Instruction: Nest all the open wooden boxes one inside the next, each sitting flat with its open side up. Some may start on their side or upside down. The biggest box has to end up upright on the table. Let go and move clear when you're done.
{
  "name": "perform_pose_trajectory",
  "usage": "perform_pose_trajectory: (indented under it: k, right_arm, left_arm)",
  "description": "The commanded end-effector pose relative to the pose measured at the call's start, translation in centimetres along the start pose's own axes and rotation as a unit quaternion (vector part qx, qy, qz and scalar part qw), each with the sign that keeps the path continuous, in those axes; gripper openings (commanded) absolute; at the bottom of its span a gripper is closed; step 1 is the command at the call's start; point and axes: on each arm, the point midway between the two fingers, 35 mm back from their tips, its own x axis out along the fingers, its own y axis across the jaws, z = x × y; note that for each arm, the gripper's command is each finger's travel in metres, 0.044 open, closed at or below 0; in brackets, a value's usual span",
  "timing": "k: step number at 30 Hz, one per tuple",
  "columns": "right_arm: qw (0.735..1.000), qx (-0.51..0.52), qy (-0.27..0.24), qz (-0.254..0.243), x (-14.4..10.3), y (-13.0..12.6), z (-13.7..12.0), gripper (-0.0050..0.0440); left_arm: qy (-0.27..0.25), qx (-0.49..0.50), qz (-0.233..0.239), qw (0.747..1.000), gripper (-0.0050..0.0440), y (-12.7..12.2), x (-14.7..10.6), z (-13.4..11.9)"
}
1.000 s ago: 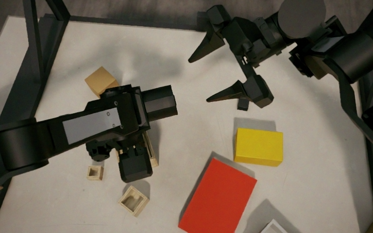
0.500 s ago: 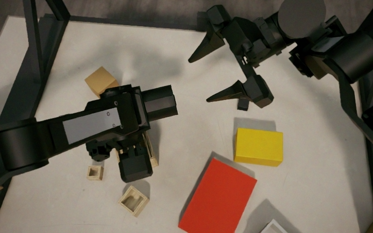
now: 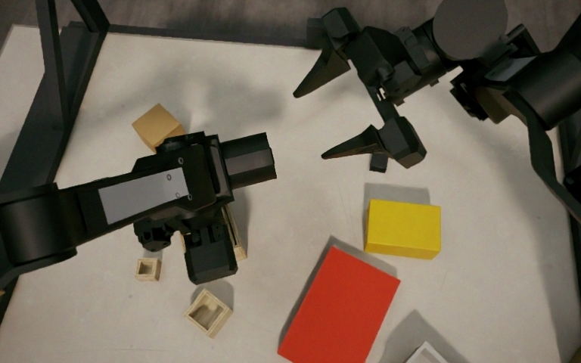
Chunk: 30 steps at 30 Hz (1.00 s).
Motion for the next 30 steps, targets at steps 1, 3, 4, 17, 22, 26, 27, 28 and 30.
perform_pose_trajectory:
  k: [1, 3, 4, 17, 22, 26, 27, 28, 30]
  right_arm:
    - [1.000, 0.007, 0.012, 0.000, -0.7, 0.4, -0.6, 0.0103]
    - [1.000, 0.007, 0.012, 0.000, -0.7, 0.4, -0.6, 0.0090]
    - [1.000, 0.007, 0.012, 0.000, -0.7, 0.4, -0.6, 0.0083]
    - [1.000, 0.007, 0.012, 0.000, -0.7, 0.4, -0.6, 0.0010]
    - [1.000, 0.007, 0.012, 0.000, -0.7, 0.4, -0.6, 0.0000]
    - [1.000, 0.026, 0.016, -0.001, -1.1, 0.5, -0.8, 0.0000]
    - [0.999, 0.044, 0.016, -0.002, -1.3, 0.5, -0.8, 0.0000]
    - [0.997, 0.069, 0.016, -0.004, -1.4, 0.5, -0.7, 0.0000]
    - [0.990, 0.143, 0.015, -0.007, -1.8, 0.4, -0.5, 0.0000]
  left_arm:
    - [-0.002, -0.009, 0.000, 1.000, 0.0400, -0.2, 0.1, 0.6]
    - [-0.002, -0.009, 0.000, 1.000, 0.0400, -0.2, 0.1, 0.6]
    - [-0.002, -0.009, 0.000, 1.000, 0.0400, -0.2, 0.1, 0.6]
    - [-0.002, -0.009, 0.000, 1.000, 0.0400, -0.2, 0.1, 0.6]
    - [-0.002, -0.009, 0.000, 1.000, 0.0400, -0.2, 0.1, 0.6]
    - [-0.002, -0.009, 0.000, 1.000, 0.0400, -0.2, 0.1, 0.6]
    - [-0.002, -0.009, 0.000, 1.000, 0.0400, -0.2, 0.1, 0.6]
    - [-0.002, -0.009, 0.000, 1.000, 0.0400, -0.2, 0.1, 0.6]
    - [-0.002, -0.009, 0.000, 1.000, 0.0400, -0.2, 0.1, 0.6]
